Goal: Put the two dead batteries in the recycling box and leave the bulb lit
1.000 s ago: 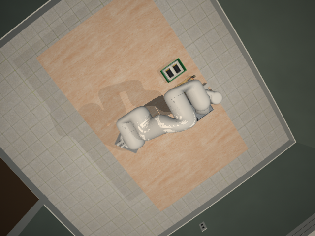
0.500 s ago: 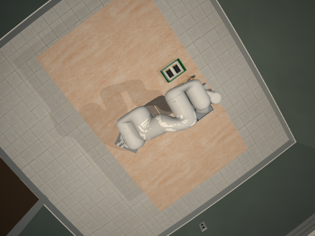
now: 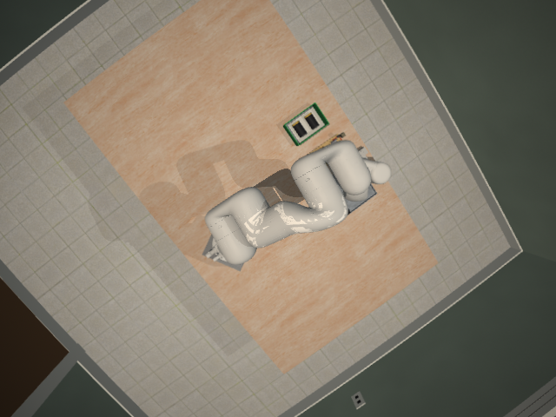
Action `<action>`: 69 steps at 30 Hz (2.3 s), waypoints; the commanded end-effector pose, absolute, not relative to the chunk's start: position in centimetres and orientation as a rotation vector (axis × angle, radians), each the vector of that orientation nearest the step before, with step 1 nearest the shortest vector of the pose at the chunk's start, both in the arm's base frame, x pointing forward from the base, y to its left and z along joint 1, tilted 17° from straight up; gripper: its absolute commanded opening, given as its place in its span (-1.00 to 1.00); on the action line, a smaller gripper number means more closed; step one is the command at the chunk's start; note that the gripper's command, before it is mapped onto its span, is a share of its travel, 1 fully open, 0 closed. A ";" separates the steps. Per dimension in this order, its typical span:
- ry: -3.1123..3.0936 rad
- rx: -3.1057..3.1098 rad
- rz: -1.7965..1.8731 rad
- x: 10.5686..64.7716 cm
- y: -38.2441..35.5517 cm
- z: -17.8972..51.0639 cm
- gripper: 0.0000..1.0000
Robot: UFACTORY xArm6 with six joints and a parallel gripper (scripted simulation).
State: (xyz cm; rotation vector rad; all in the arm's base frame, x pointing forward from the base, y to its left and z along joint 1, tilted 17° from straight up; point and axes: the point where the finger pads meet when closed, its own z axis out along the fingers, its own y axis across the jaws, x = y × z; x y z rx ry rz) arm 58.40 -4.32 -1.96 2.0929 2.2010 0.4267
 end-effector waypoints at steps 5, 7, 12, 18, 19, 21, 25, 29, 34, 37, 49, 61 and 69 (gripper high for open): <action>2.198 2.091 0.430 58.5 -4.4 -1.8 -0.44; 2.198 2.091 0.430 58.5 -4.4 -1.8 -0.44; 2.198 2.091 0.430 58.5 -4.4 -1.8 -0.44; 2.198 2.091 0.430 58.5 -4.4 -1.8 -0.44; 2.198 2.091 0.430 58.5 -4.4 -1.8 -0.44; 2.198 2.091 0.430 58.5 -4.4 -1.6 -0.44; 2.198 2.091 0.430 58.2 -4.6 -0.4 -0.44; 2.198 2.091 0.430 57.7 -4.9 1.5 -0.44; 2.198 2.091 0.430 57.5 -5.0 2.3 -0.44; 2.198 2.091 0.430 57.4 -5.0 2.5 -0.44; 2.198 2.091 0.430 55.8 -6.0 8.7 -0.44; 2.202 2.086 0.429 55.5 -6.2 10.0 -0.44; 2.220 2.064 0.428 55.5 -6.2 10.0 -0.44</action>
